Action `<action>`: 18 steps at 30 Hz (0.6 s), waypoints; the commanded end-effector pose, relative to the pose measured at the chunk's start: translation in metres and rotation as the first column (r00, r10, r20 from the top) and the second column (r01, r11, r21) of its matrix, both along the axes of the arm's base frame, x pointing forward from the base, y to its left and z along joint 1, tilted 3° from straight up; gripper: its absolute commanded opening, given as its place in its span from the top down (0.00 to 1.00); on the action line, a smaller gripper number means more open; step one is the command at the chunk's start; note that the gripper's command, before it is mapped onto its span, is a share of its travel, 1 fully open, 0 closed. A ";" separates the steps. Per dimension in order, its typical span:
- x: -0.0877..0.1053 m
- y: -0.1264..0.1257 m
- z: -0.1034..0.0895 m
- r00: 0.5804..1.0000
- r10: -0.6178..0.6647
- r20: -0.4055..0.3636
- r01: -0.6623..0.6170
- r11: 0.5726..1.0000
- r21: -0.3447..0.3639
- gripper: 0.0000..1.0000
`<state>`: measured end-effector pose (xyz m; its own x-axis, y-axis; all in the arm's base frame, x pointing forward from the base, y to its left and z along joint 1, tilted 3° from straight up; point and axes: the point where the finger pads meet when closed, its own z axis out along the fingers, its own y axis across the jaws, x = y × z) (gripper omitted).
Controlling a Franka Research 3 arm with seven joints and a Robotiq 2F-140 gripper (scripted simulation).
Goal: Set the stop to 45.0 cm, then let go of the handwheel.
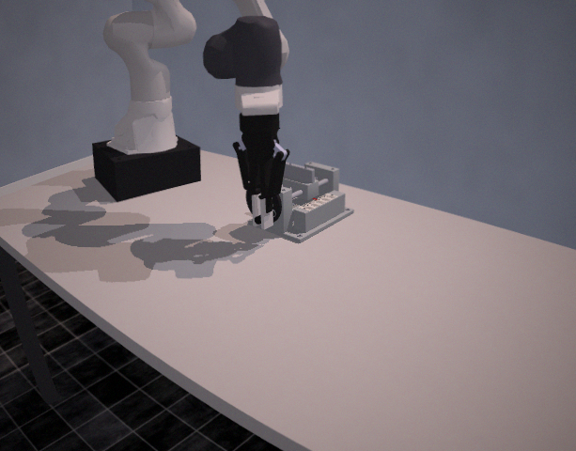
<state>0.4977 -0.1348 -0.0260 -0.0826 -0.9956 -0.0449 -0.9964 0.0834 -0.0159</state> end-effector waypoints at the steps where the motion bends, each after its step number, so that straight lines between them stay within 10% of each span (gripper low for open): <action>1: -0.011 0.002 -0.014 1.000 -0.004 -0.004 0.004 1.000 -0.001 0.96; 18: -0.044 0.005 -0.016 1.000 -0.004 -0.004 0.004 1.000 -0.001 0.96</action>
